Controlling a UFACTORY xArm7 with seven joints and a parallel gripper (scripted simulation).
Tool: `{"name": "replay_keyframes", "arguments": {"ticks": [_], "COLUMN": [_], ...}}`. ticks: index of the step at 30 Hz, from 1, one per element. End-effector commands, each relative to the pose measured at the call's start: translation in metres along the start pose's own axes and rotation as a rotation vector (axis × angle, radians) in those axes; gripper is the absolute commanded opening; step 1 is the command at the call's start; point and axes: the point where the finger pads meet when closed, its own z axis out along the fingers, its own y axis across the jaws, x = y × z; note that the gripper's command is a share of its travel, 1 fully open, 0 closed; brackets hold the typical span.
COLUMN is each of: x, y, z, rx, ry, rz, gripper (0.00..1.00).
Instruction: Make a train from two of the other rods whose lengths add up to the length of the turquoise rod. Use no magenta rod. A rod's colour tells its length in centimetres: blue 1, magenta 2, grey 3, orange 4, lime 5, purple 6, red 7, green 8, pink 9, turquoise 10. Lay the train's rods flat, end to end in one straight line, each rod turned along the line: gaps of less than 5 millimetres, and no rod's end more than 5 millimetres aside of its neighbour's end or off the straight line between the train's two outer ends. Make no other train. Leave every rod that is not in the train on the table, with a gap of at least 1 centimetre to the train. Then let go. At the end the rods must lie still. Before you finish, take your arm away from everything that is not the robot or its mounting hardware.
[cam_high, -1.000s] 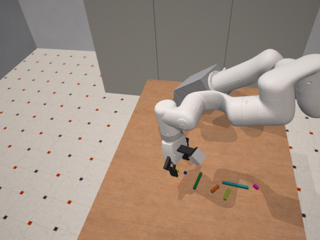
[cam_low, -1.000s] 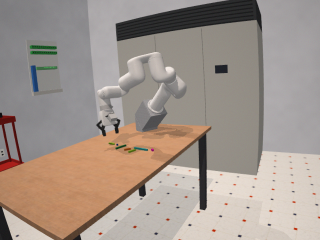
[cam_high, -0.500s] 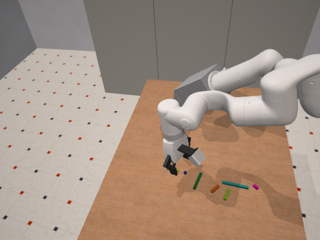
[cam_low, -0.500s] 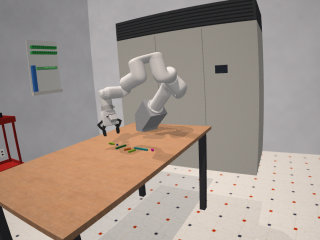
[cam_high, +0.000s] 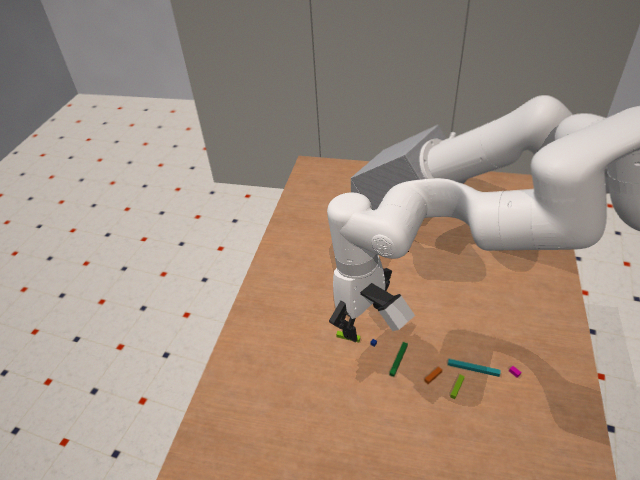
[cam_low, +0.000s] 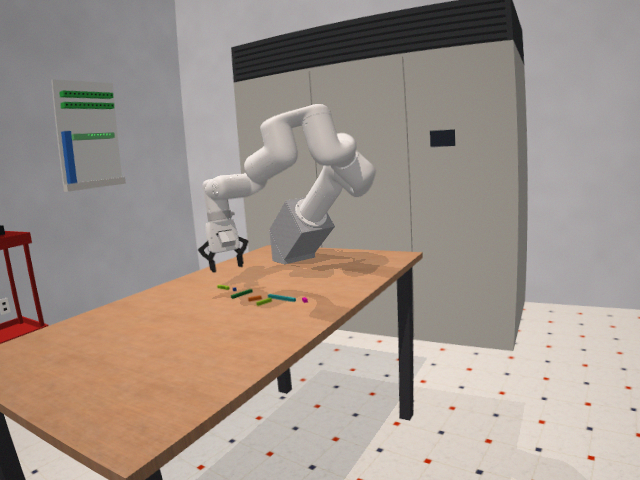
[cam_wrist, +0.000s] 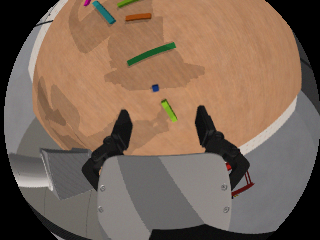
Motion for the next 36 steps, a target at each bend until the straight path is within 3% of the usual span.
{"name": "replay_keyframes", "arguments": {"ticks": [1,36], "x": [-0.001,-0.015], "y": [0.000,-0.022], "z": [-0.002,0.000], "rx": [-0.005,-0.019], "ry": [-0.008,-0.086], "rz": [0.014,0.176], "gripper": [1.00,1.00]}}
